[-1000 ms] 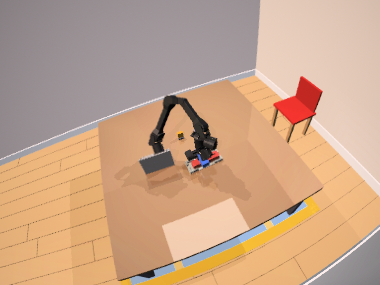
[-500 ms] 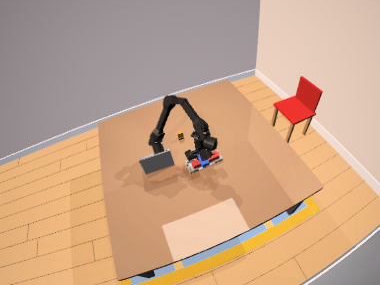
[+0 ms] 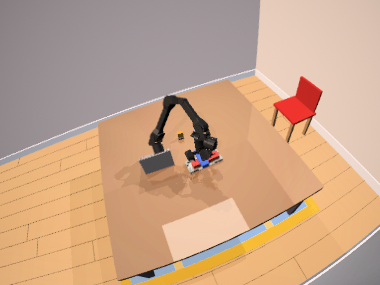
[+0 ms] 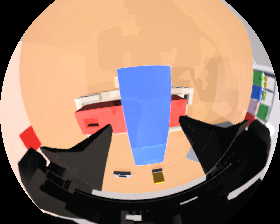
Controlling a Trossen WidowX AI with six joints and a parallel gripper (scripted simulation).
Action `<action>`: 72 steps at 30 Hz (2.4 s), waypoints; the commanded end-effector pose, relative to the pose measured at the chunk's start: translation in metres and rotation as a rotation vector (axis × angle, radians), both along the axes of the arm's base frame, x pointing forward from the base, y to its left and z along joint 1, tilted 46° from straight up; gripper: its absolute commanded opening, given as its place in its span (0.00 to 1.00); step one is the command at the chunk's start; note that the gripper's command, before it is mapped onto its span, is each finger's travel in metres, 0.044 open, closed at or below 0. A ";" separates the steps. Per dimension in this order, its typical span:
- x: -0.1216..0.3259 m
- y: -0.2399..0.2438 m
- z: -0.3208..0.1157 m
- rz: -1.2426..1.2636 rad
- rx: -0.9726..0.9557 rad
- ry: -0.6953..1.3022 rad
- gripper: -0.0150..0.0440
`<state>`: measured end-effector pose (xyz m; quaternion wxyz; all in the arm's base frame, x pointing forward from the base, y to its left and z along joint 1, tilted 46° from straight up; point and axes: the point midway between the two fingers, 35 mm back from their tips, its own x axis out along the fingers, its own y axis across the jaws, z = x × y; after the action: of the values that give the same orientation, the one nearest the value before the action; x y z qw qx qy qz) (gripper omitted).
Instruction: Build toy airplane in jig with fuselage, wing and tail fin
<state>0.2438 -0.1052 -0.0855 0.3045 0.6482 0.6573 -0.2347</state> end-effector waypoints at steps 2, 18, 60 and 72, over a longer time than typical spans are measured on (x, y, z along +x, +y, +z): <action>0.002 -0.016 0.013 -0.002 -0.003 0.000 1.00; -0.001 -0.063 0.057 0.231 -0.006 -0.231 1.00; 0.005 0.015 0.158 1.053 -0.062 -1.054 1.00; -0.060 0.130 0.249 1.006 -0.054 -1.047 1.00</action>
<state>0.2104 -0.0051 0.1485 0.6730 0.2742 0.6364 0.2585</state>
